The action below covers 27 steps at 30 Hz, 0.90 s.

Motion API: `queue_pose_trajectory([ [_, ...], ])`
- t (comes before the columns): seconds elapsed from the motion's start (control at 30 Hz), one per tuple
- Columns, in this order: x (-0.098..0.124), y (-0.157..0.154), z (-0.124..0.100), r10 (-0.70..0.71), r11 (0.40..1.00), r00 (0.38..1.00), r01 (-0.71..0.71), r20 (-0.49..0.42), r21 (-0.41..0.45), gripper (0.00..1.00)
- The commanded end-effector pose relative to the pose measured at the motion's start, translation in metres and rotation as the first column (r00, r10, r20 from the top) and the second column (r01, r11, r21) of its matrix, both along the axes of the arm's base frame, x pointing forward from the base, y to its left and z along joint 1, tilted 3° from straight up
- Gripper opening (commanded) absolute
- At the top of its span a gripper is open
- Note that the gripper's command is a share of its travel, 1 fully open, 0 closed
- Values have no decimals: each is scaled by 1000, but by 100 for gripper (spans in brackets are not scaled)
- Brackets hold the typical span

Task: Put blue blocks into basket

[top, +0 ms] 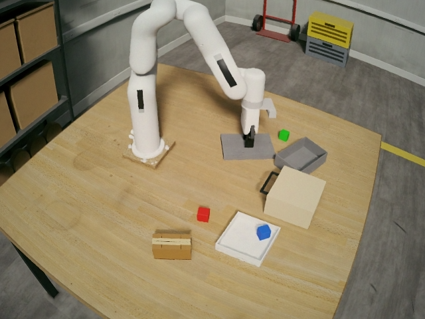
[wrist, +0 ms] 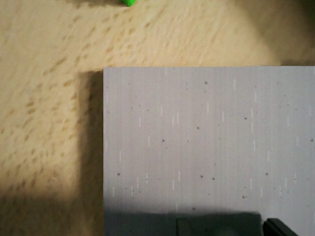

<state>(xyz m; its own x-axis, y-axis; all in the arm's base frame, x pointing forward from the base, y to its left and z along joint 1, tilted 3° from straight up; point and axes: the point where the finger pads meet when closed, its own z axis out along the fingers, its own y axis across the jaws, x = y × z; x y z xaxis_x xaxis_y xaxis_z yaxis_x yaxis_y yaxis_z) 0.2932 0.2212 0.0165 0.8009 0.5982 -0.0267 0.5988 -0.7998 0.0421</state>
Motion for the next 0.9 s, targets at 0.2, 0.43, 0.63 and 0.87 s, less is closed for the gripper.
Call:
queue_pose_trajectory([
  [0.2,1,1,-2,0,1000,1000,0,3,2,44],
  [0.43,1,1,-3,0,1000,1000,0,3,2,44],
  [0.63,1,1,-3,0,1000,1000,0,3,2,44],
  [0.87,1,1,-3,0,1000,1000,0,3,2,0],
])
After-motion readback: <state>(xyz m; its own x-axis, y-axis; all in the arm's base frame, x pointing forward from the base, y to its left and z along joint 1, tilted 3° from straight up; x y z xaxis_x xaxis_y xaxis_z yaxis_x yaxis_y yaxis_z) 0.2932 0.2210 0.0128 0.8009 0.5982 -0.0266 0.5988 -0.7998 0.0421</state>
